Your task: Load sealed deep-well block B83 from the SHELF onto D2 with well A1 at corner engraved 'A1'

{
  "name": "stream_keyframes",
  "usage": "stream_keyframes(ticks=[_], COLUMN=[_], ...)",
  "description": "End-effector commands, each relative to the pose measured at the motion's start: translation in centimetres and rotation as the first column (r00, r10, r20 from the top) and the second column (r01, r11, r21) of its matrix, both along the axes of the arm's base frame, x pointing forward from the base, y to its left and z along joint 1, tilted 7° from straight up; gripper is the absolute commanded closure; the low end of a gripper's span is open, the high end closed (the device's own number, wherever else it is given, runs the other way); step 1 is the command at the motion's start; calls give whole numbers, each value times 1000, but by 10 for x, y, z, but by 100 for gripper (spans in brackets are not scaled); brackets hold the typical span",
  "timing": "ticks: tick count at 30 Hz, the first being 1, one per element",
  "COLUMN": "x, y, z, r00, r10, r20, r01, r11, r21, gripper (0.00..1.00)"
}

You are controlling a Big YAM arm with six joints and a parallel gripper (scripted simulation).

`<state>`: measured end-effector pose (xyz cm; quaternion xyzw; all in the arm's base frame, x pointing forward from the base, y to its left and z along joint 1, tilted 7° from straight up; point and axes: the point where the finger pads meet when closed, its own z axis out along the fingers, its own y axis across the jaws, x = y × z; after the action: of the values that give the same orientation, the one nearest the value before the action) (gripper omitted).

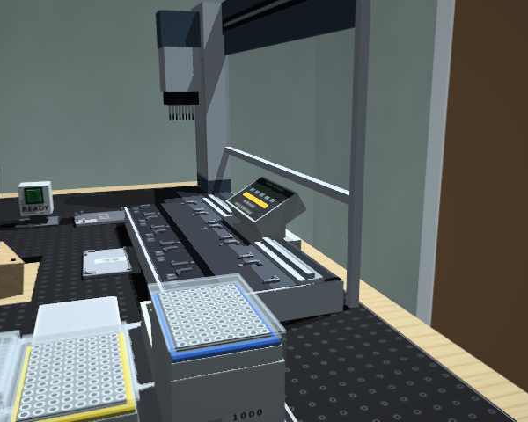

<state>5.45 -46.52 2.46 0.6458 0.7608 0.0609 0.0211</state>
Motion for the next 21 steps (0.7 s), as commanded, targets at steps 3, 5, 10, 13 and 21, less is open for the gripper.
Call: stream_keyframes(ticks=[3,5,10,13,21], x=[2,6,6,6,6], y=[-18,-23,-13,-7,-6], z=[16,14,4,0,1], r00=[1000,1000,1000,1000,1000], r10=[-4,-7,-6,-4,-5], r20=[5,7,5,4,4], r01=[4,7,6,5,5], r11=[999,998,999,1000,1000], r21=[-52,-60,-35,-26,-29], gripper=[100,100,100,100,100])
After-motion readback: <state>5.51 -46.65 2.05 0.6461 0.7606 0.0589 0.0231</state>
